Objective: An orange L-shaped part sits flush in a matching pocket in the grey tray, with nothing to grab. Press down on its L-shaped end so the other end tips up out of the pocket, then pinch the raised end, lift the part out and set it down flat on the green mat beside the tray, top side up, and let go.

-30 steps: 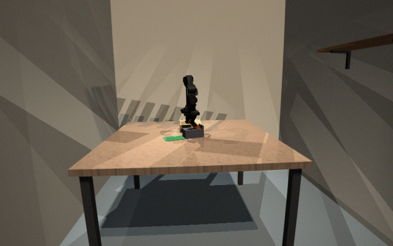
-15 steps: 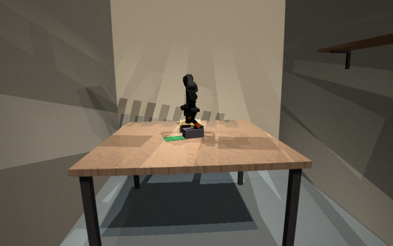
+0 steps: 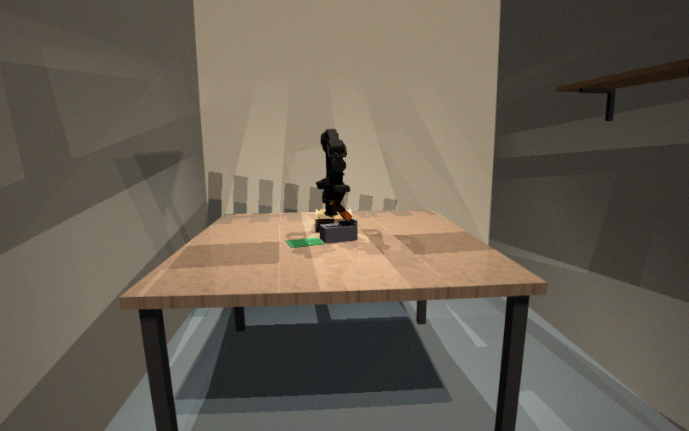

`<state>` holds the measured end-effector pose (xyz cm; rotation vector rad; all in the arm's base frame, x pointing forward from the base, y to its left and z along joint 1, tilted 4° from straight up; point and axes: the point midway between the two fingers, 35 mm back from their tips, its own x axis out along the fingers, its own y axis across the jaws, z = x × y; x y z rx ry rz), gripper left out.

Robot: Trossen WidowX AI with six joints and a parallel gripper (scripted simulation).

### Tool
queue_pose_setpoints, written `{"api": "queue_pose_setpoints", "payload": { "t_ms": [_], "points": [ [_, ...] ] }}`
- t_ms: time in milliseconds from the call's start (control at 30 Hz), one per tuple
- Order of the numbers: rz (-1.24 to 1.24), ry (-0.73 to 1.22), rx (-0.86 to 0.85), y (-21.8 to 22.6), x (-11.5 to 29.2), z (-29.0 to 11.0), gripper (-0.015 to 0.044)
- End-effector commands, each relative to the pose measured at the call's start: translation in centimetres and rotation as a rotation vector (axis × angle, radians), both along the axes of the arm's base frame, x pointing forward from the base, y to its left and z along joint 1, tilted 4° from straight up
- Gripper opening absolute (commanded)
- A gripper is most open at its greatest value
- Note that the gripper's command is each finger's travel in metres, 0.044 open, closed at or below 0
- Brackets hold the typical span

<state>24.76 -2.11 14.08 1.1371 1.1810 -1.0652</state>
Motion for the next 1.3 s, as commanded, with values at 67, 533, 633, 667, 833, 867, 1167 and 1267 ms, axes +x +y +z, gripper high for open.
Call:
{"api": "queue_pose_setpoints", "payload": {
  "t_ms": [67, 533, 633, 667, 833, 867, 1167, 1267],
  "points": [
    [-0.002, -0.005, 0.007, -0.1, 0.1, 0.5, 0.0000],
    [-0.002, -0.005, 0.002, -4.9, 0.2, 0.2, 0.0000],
    [-0.003, -0.005, 0.001, -6.0, 0.2, 0.2, 0.0000],
    [-0.003, -0.005, 0.001, -6.4, 0.2, 0.2, 0.0000],
    [-0.003, -0.005, -0.001, -8.3, 0.2, 0.3, 0.0000],
    [-0.003, -0.005, -0.002, -8.7, 0.2, 0.3, 0.0000],
    [-0.003, -0.005, -0.005, -12.5, 0.3, 0.4, 0.0000],
    [-0.003, -0.005, -0.006, -13.6, 0.4, 0.5, 0.0000]
  ]
}}
